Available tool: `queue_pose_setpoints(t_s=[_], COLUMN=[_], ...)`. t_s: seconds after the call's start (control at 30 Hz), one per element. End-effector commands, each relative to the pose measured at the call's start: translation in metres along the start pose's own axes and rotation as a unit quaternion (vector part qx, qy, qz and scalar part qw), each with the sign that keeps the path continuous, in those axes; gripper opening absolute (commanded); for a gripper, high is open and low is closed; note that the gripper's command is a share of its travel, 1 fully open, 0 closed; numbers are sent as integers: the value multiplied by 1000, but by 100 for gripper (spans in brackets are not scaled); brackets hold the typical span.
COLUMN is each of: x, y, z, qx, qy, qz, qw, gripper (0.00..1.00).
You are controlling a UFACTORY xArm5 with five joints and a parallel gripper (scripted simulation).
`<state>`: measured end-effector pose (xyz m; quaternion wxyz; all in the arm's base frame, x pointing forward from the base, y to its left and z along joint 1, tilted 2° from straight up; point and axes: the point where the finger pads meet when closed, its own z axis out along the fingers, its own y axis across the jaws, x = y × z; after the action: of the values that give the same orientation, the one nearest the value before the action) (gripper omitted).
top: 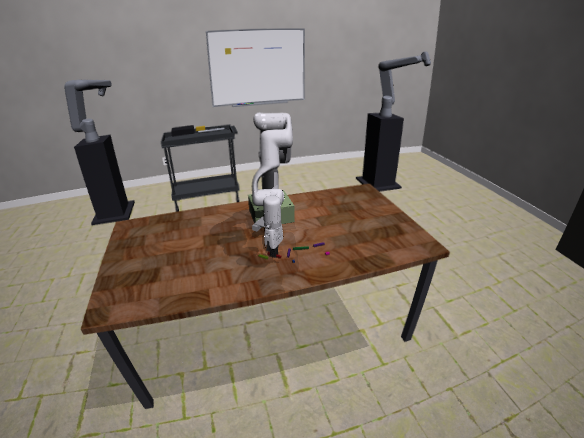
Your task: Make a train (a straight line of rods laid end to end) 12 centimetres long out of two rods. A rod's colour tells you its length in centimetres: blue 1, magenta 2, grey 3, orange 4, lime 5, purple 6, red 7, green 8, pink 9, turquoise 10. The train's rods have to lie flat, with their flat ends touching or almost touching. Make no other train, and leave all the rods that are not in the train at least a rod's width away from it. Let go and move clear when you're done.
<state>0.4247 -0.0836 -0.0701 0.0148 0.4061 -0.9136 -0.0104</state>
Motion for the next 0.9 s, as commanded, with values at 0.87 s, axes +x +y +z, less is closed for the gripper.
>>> queue_pose_setpoints(t_s=[0.87], x=[-2], y=[-3], z=[15], qx=[3], qy=[-2], qz=[0], qw=[1000], gripper=[4])
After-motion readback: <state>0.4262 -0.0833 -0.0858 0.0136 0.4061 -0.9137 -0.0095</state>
